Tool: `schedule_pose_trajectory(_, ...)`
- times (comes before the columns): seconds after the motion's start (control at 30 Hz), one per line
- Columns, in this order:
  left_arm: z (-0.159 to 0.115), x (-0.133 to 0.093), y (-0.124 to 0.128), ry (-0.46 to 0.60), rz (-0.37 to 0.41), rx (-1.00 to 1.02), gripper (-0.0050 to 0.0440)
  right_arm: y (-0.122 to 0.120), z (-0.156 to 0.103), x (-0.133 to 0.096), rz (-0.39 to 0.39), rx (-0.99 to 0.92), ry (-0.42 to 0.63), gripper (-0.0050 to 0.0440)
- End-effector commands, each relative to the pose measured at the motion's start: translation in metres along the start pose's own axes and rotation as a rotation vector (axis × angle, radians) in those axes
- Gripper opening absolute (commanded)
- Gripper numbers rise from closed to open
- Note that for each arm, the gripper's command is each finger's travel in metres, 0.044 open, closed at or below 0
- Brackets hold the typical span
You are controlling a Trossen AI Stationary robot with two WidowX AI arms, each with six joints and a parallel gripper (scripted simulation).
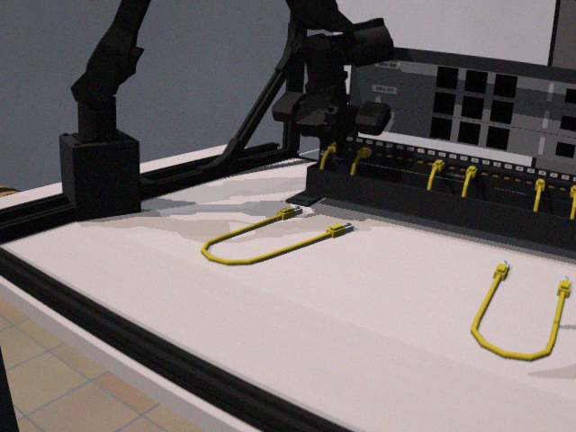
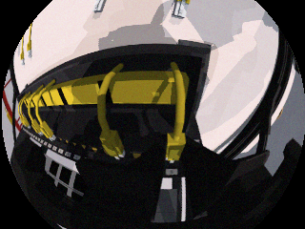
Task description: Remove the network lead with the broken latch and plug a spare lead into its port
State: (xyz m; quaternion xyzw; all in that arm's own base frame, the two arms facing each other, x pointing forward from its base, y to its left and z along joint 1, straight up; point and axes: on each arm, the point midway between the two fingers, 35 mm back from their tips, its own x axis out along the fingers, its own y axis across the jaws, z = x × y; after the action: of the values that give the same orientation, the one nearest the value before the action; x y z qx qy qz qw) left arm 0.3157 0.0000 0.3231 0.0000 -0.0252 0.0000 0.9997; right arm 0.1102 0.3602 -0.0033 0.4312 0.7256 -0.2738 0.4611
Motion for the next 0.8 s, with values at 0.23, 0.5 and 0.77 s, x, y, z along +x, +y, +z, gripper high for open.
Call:
schedule_pose_trajectory(0.23, 0.0, 0.0, 0.0, 0.0, 0.0, 0.0, 0.044, 0.0, 0.0, 0.0, 0.0, 0.0, 0.0, 0.0)
schedule_pose_trajectory(0.5, 0.0, 0.0, 0.0, 0.0, 0.0, 0.0, 0.044, 0.0, 0.0, 0.0, 0.0, 0.0, 0.0, 0.0054)
schedule_pose_trajectory(0.77, 0.0, 0.0, 0.0, 0.0, 0.0, 0.0, 0.044, 0.0, 0.0, 0.0, 0.0, 0.0, 0.0, 0.0054)
